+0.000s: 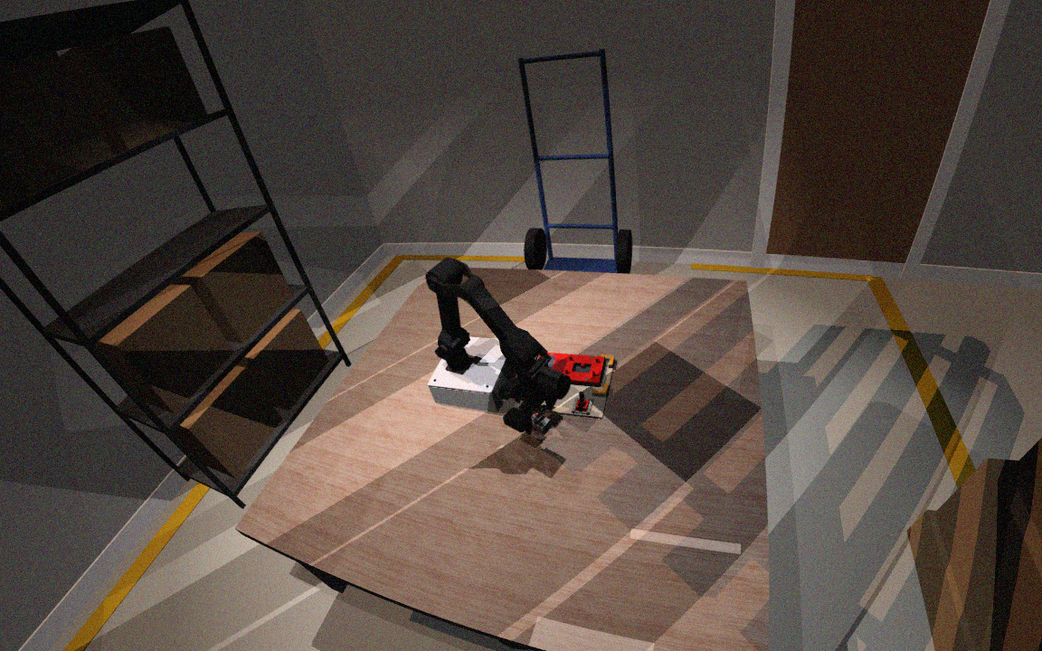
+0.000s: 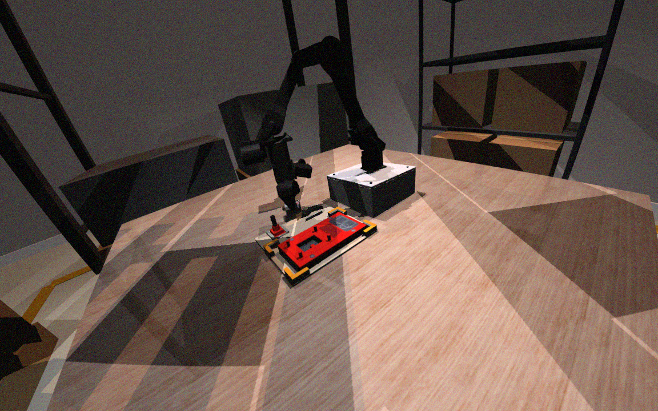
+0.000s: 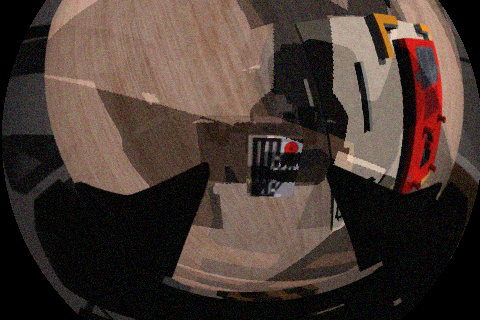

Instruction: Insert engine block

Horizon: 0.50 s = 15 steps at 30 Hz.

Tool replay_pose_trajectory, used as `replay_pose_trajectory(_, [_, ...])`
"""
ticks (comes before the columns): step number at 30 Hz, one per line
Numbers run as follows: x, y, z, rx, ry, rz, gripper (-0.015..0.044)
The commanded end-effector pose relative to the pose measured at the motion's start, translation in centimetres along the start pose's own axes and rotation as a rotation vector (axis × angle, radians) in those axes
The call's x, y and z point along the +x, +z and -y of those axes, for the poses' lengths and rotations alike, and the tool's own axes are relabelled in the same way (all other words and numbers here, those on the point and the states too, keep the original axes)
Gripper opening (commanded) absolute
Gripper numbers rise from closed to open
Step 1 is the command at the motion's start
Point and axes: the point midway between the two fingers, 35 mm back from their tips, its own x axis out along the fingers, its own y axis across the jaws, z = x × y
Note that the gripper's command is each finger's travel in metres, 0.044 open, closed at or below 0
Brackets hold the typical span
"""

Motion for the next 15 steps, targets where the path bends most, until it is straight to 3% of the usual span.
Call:
replay_pose_trajectory(1, [0.73, 0.26, 0.07, -0.001, -0.003, 0.012, 0.0414])
replay_pose_trajectory(11, [0.73, 0.26, 0.07, -0.001, -0.003, 0.012, 0.0151])
replay_pose_trajectory(15, [0.73, 0.26, 0.07, -0.001, -0.003, 0.012, 0.0125])
